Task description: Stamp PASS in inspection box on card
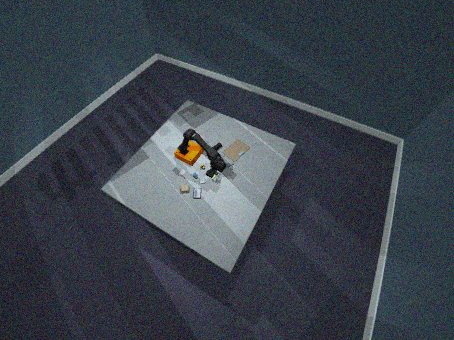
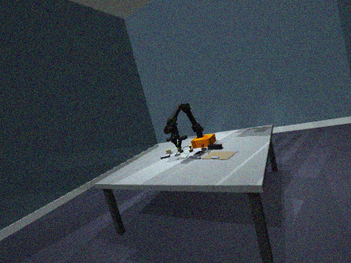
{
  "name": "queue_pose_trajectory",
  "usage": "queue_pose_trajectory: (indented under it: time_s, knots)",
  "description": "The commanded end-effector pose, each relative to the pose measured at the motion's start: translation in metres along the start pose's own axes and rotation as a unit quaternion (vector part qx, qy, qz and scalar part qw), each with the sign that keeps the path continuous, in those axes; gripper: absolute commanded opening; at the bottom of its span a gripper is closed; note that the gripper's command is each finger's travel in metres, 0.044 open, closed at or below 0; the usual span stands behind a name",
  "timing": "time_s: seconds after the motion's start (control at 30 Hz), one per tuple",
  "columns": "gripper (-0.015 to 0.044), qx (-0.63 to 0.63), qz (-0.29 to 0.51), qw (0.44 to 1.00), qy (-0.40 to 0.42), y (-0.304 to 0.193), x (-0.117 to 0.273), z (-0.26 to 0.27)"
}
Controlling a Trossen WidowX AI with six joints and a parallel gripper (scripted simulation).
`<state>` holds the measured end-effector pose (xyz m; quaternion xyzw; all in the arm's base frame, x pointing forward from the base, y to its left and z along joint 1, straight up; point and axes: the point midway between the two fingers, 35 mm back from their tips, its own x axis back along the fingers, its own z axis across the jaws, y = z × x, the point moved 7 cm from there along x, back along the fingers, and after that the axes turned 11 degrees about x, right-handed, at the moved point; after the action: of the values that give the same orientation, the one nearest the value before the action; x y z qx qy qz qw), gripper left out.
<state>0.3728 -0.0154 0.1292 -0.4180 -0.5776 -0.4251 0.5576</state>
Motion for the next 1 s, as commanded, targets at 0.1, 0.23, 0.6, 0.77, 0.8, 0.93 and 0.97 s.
queue_pose_trajectory:
  time_s: [0.1, 0.23, 0.6, 0.77, 0.8, 0.93, 0.97]
  knots:
    - [0.0000, -0.003, -0.001, 1.000, -0.001, 0.000, 0.002, 0.048]
    - [0.0000, -0.003, -0.001, 1.000, 0.000, -0.003, 0.003, 0.073]
    - [0.0000, -0.003, 0.000, 1.000, 0.003, -0.020, 0.003, 0.138]
    - [0.0000, -0.003, 0.000, 1.000, 0.003, -0.027, 0.003, 0.157]
    - [0.0000, -0.003, 0.000, 1.000, 0.003, -0.027, 0.003, 0.157]
    - [0.0000, -0.003, 0.000, 1.000, 0.003, -0.027, 0.002, 0.157]
    - [0.0000, -0.002, 0.000, 1.000, 0.003, -0.027, 0.002, 0.157]
